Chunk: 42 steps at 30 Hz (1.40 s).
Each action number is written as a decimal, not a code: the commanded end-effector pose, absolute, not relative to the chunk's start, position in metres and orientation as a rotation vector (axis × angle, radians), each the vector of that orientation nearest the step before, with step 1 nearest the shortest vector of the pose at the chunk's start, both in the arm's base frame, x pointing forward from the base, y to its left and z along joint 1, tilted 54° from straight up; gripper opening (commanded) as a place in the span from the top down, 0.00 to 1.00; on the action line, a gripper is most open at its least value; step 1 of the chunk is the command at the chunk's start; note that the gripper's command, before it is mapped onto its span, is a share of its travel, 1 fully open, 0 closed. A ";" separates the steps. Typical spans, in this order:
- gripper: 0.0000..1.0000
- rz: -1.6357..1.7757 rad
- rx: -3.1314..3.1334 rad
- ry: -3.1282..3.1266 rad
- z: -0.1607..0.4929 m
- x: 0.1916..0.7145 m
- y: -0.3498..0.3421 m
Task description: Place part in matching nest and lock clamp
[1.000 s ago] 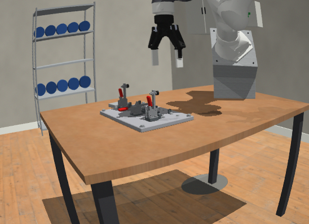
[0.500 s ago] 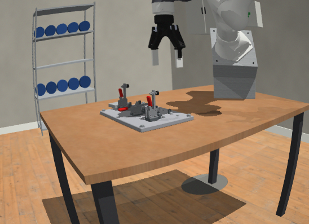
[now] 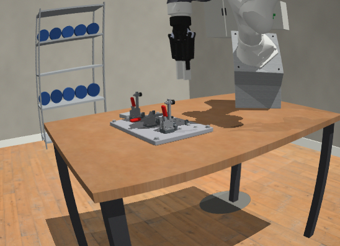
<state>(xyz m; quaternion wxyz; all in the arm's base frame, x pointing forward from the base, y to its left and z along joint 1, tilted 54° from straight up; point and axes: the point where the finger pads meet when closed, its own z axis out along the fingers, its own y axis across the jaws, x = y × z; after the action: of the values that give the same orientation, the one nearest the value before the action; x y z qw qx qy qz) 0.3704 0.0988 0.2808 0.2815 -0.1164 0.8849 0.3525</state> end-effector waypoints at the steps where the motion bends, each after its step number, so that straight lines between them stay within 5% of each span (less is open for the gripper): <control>1: 1.00 0.948 -0.302 2.371 0.281 0.371 0.099; 20: 1.00 0.948 -0.302 2.371 0.281 0.371 0.099; 21: 0.72 0.948 -0.302 2.371 0.281 0.371 0.099; 42: 0.72 0.948 -0.302 2.371 0.281 0.371 0.099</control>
<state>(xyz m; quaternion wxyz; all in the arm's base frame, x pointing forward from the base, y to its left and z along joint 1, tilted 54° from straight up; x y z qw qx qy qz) 0.3703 0.0988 0.2808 0.2814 -0.1162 0.8849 0.3526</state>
